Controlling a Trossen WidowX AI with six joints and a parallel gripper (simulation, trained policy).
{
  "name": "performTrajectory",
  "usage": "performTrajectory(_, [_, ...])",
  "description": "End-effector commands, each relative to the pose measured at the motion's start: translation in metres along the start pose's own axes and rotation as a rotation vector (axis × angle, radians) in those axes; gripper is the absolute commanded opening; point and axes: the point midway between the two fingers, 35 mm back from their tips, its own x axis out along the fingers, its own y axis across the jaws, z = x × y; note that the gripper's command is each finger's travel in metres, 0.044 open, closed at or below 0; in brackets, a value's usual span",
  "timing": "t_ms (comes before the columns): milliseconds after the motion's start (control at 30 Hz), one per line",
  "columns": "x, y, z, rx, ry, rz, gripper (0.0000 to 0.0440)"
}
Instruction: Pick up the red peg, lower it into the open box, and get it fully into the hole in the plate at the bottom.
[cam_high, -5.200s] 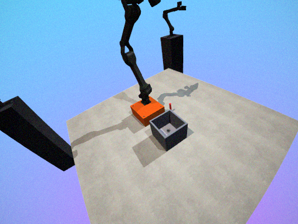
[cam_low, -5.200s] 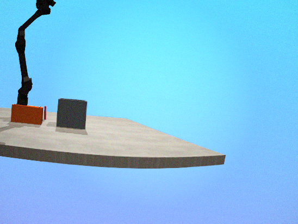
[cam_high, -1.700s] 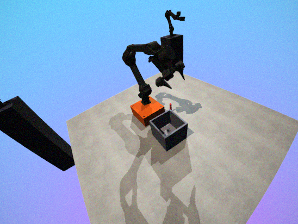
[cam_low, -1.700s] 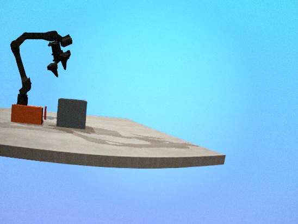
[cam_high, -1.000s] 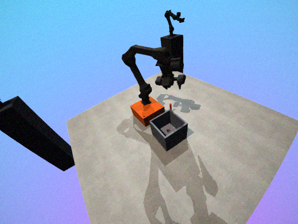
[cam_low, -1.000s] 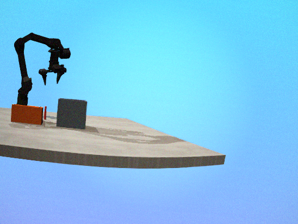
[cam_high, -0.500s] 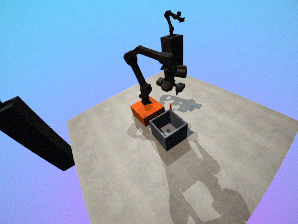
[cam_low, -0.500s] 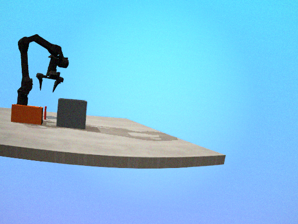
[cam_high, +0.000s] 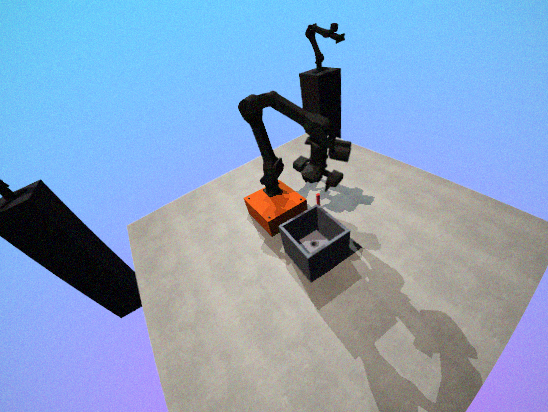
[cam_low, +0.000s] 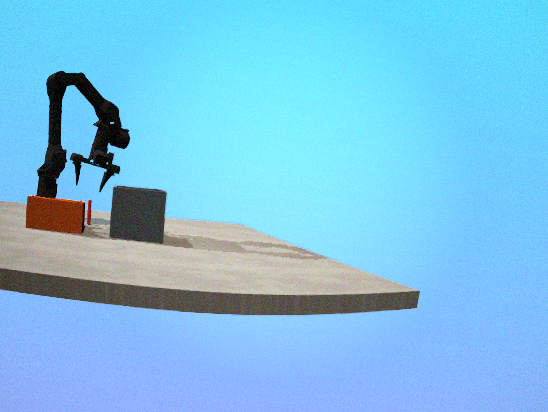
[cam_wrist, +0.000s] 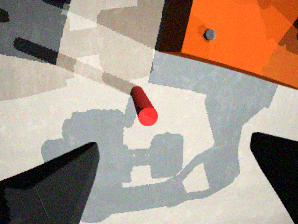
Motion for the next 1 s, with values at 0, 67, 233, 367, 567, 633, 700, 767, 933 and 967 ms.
performTrajectory(0, [0.01, 0.001, 0.003, 0.009, -0.019, -0.005, 0.044])
performTrajectory(67, [0.016, 0.002, 0.004, 0.012, -0.03, -0.006, 0.0438])
performTrajectory(233, [0.031, 0.005, 0.008, 0.018, -0.051, -0.003, 0.0428])
performTrajectory(367, [0.042, 0.007, 0.01, 0.024, -0.065, 0.002, 0.0417])
performTrajectory(567, [0.059, 0.008, 0.013, 0.038, -0.08, 0.008, 0.0391])
performTrajectory(633, [0.064, 0.009, 0.014, 0.043, -0.083, 0.011, 0.0376])
performTrajectory(700, [0.069, 0.011, 0.014, 0.045, -0.083, 0.017, 0.0344])
performTrajectory(767, [0.073, 0.014, 0.013, 0.044, -0.08, 0.022, 0.0294])
performTrajectory(933, [0.082, 0.02, 0.01, 0.029, -0.074, 0.03, 0.0164])
performTrajectory(967, [0.083, 0.022, 0.009, 0.023, -0.073, 0.032, 0.0142])
